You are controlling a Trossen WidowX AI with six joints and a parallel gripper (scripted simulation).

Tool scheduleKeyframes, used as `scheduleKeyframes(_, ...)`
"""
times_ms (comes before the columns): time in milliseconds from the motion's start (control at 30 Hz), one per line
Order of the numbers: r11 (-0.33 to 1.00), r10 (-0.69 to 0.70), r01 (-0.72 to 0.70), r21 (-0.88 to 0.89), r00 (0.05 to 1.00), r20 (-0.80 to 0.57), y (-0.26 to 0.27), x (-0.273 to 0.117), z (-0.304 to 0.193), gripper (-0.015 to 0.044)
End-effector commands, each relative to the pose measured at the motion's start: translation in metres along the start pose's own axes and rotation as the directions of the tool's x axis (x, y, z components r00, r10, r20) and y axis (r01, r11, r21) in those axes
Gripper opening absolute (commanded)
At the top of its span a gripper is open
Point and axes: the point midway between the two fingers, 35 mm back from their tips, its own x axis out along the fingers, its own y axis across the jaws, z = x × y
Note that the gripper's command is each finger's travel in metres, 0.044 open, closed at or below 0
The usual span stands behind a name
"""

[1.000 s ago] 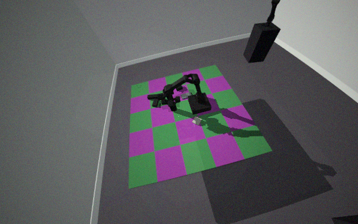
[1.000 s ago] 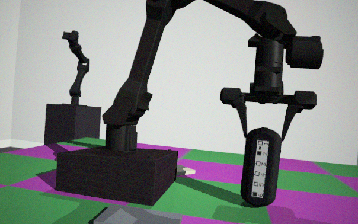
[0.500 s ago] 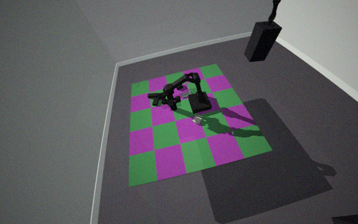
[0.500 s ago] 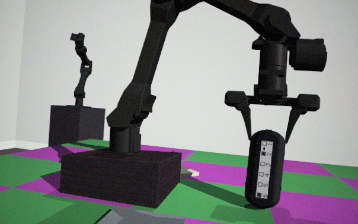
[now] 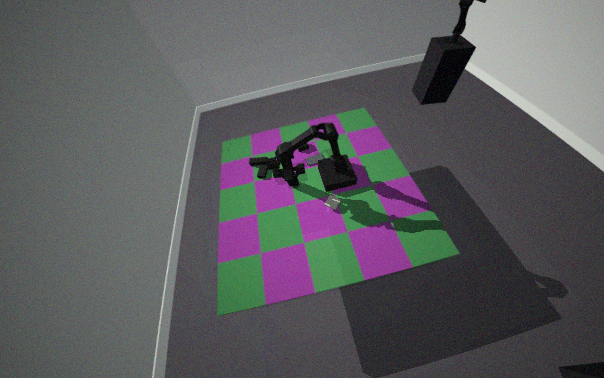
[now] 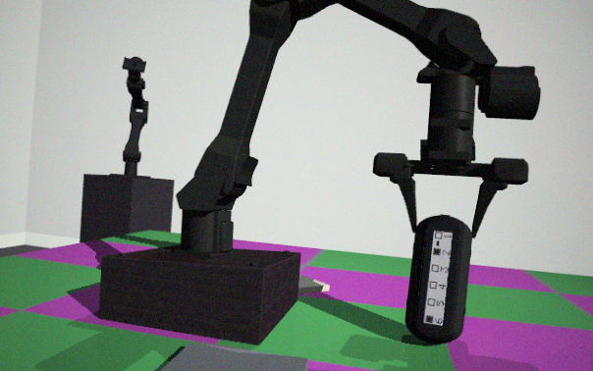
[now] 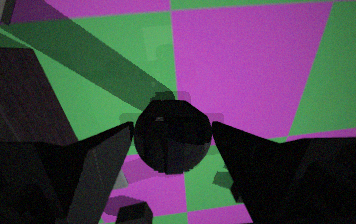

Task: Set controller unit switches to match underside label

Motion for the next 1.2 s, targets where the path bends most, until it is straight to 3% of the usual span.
scheduleKeyframes(0,1.000,0.010,-0.010,0.003,1.000,0.017,0.001,0.004,0.005,0.0338)
scheduleKeyframes(1167,1.000,0.009,-0.010,0.003,0.997,0.071,0.001,0.011,0.031,0.0338)
